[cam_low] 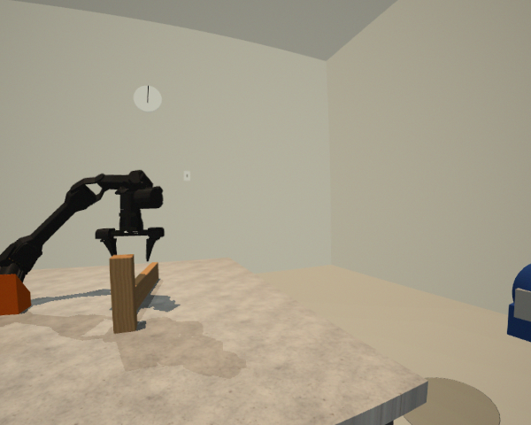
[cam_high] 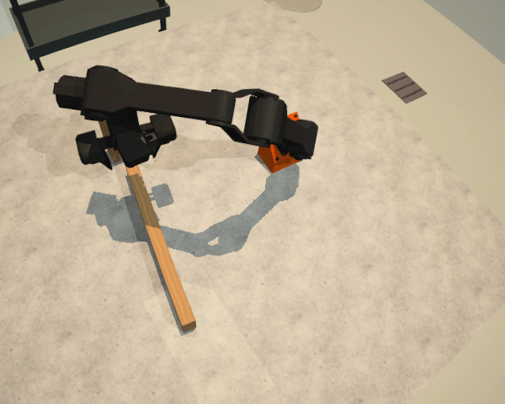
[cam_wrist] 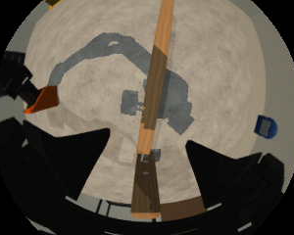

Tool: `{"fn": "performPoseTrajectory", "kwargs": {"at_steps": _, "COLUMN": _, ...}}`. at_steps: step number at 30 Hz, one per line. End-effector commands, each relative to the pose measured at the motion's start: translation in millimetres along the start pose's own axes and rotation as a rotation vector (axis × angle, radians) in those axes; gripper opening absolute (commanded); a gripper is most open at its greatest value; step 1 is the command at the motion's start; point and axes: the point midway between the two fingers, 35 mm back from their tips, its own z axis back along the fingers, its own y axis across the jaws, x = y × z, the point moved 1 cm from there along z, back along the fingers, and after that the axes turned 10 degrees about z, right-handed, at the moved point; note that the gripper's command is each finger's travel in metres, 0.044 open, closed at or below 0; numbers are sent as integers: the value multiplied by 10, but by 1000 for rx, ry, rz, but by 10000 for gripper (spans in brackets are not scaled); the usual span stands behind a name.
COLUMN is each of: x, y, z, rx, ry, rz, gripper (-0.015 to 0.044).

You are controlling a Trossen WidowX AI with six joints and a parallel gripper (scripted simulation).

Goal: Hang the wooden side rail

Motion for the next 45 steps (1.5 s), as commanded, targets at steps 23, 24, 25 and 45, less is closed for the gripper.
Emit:
{"fn": "performPoseTrajectory", "kwargs": {"at_steps": 23, "x": -2, "y": -19, "z": -614, "rx": 0, "ry": -10, "rz": 15, "gripper": 440}}
{"fn": "performPoseTrajectory", "kwargs": {"at_steps": 24, "x": -2, "y": -20, "z": -630, "rx": 0, "ry": -10, "rz": 15, "gripper": 440}}
{"fn": "performPoseTrajectory", "kwargs": {"at_steps": 25, "x": -3, "y": -21, "z": -646, "rx": 0, "ry": -10, "rz": 15, "gripper": 440}}
{"fn": "performPoseTrajectory", "kwargs": {"at_steps": 45, "x": 2, "y": -25, "z": -968, "rx": 0, "ry": -11, "rz": 15, "gripper": 440}}
